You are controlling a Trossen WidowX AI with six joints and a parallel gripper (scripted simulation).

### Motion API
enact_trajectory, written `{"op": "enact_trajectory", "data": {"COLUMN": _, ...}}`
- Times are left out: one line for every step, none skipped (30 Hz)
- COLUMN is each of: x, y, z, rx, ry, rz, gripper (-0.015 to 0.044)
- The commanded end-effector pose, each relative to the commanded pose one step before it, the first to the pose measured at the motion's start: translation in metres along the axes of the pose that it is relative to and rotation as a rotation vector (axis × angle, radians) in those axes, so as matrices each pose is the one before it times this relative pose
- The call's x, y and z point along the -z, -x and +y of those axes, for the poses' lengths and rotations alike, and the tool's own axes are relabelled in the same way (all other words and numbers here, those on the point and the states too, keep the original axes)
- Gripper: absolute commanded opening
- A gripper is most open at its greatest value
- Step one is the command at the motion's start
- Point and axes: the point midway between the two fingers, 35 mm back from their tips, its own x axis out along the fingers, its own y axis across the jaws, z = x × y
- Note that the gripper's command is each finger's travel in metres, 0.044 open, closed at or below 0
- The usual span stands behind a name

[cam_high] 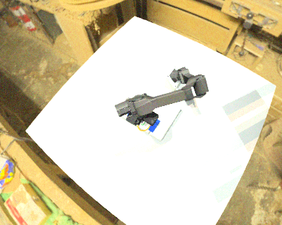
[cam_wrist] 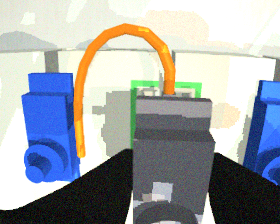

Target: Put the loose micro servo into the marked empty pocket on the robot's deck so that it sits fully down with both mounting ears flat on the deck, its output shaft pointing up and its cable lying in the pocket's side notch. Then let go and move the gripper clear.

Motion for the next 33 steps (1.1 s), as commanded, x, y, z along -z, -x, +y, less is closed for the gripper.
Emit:
{"op": "enact_trajectory", "data": {"x": -0.00004, "y": -0.00444, "z": 0.00063, "rx": -0.00458, "ry": -0.0038, "rz": -0.00286, "gripper": 0.0}}
{"op": "enact_trajectory", "data": {"x": 0.00001, "y": -0.00026, "z": 0.00001, "rx": -0.00002, "ry": 0.0, "rz": 0.0, "gripper": 0.0}}
{"op": "enact_trajectory", "data": {"x": 0.0, "y": 0.0, "z": 0.0, "rx": 0.0, "ry": 0.0, "rz": 0.0, "gripper": 0.0}}
{"op": "enact_trajectory", "data": {"x": 0.0, "y": 0.0, "z": 0.0, "rx": 0.0, "ry": 0.0, "rz": 0.0, "gripper": 0.0}}
{"op": "enact_trajectory", "data": {"x": 0.0, "y": 0.0, "z": 0.0, "rx": 0.0, "ry": 0.0, "rz": 0.0, "gripper": 0.0}}
{"op": "enact_trajectory", "data": {"x": 0.0, "y": 0.0, "z": 0.0, "rx": 0.0, "ry": 0.0, "rz": 0.0, "gripper": 0.0}}
{"op": "enact_trajectory", "data": {"x": 0.0, "y": 0.0, "z": 0.0, "rx": 0.0, "ry": 0.0, "rz": 0.0, "gripper": 0.0}}
{"op": "enact_trajectory", "data": {"x": 0.0, "y": 0.0, "z": 0.0, "rx": 0.0, "ry": 0.0, "rz": 0.0, "gripper": 0.0}}
{"op": "enact_trajectory", "data": {"x": -0.00015, "y": 0.0, "z": 0.00005, "rx": 0.0, "ry": 0.0, "rz": -0.00001, "gripper": 0.0}}
{"op": "enact_trajectory", "data": {"x": -0.00032, "y": 0.0, "z": 0.00011, "rx": -0.00001, "ry": 0.0, "rz": -0.00001, "gripper": 0.0}}
{"op": "enact_trajectory", "data": {"x": -0.00049, "y": 0.0, "z": 0.00017, "rx": -0.00001, "ry": 0.0, "rz": -0.00002, "gripper": 0.0}}
{"op": "enact_trajectory", "data": {"x": -0.00024, "y": 0.0, "z": 0.00008, "rx": -0.00001, "ry": 0.0, "rz": -0.00001, "gripper": 0.0}}
{"op": "enact_trajectory", "data": {"x": 0.0, "y": 0.0, "z": 0.0, "rx": 0.0, "ry": 0.0, "rz": 0.0, "gripper": 0.0}}
{"op": "enact_trajectory", "data": {"x": 0.0, "y": 0.0, "z": 0.0, "rx": 0.0, "ry": 0.0, "rz": 0.0, "gripper": 0.0}}
{"op": "enact_trajectory", "data": {"x": 0.0, "y": 0.0, "z": 0.0, "rx": 0.0, "ry": 0.0, "rz": 0.0, "gripper": 0.0}}
{"op": "enact_trajectory", "data": {"x": 0.0, "y": 0.0, "z": 0.0, "rx": 0.0, "ry": 0.0, "rz": 0.0, "gripper": 0.0}}
{"op": "enact_trajectory", "data": {"x": 0.0, "y": 0.0, "z": 0.0, "rx": 0.0, "ry": 0.0, "rz": 0.0, "gripper": 0.0}}
{"op": "enact_trajectory", "data": {"x": 0.0, "y": 0.0, "z": 0.0, "rx": 0.0, "ry": 0.0, "rz": 0.0, "gripper": 0.0}}
{"op": "enact_trajectory", "data": {"x": 0.0, "y": -0.00025, "z": 0.0, "rx": -0.00001, "ry": 0.0, "rz": 0.0, "gripper": 0.0}}
{"op": "enact_trajectory", "data": {"x": 0.0, "y": -0.00049, "z": 0.0, "rx": -0.00002, "ry": 0.0, "rz": -0.00001, "gripper": 0.0}}
{"op": "enact_trajectory", "data": {"x": -0.00001, "y": -0.00067, "z": 0.0, "rx": -0.00002, "ry": 0.0, "rz": -0.00001, "gripper": 0.0}}
{"op": "enact_trajectory", "data": {"x": 0.0, "y": -0.0009, "z": 0.00001, "rx": -0.00004, "ry": 0.0, "rz": -0.00001, "gripper": 0.0}}
{"op": "enact_trajectory", "data": {"x": 0.0, "y": -0.0009, "z": 0.00001, "rx": -0.00004, "ry": 0.0, "rz": -0.00001, "gripper": 0.0}}
{"op": "enact_trajectory", "data": {"x": 0.0, "y": -0.00097, "z": 0.00001, "rx": -0.00004, "ry": 0.0, "rz": -0.00001, "gripper": 0.0}}
{"op": "enact_trajectory", "data": {"x": 0.0, "y": -0.00096, "z": 0.00001, "rx": -0.00005, "ry": 0.0, "rz": -0.00001, "gripper": 0.0}}
{"op": "enact_trajectory", "data": {"x": 0.0, "y": -0.00093, "z": 0.00001, "rx": -0.00004, "ry": 0.0, "rz": -0.00001, "gripper": 0.0}}
{"op": "enact_trajectory", "data": {"x": 0.0, "y": -0.001, "z": 0.00001, "rx": -0.00005, "ry": 0.0, "rz": -0.00001, "gripper": 0.0}}
{"op": "enact_trajectory", "data": {"x": 0.0, "y": -0.00097, "z": 0.00001, "rx": -0.00004, "ry": 0.0, "rz": -0.00001, "gripper": 0.0}}
{"op": "enact_trajectory", "data": {"x": 0.0, "y": -0.00103, "z": 0.00001, "rx": -0.00005, "ry": 0.0, "rz": -0.00001, "gripper": 0.0}}
{"op": "enact_trajectory", "data": {"x": 0.0, "y": -0.00098, "z": 0.00001, "rx": -0.00004, "ry": 0.0, "rz": -0.00001, "gripper": 0.0}}
{"op": "enact_trajectory", "data": {"x": 0.0, "y": -0.00103, "z": 0.00001, "rx": -0.00005, "ry": 0.0, "rz": -0.00001, "gripper": 0.0}}
{"op": "enact_trajectory", "data": {"x": 0.0, "y": -0.00098, "z": 0.00001, "rx": -0.00004, "ry": 0.0, "rz": -0.00001, "gripper": 0.0}}
{"op": "enact_trajectory", "data": {"x": 0.0, "y": -0.00102, "z": 0.00001, "rx": -0.00005, "ry": 0.0, "rz": -0.00001, "gripper": 0.0}}
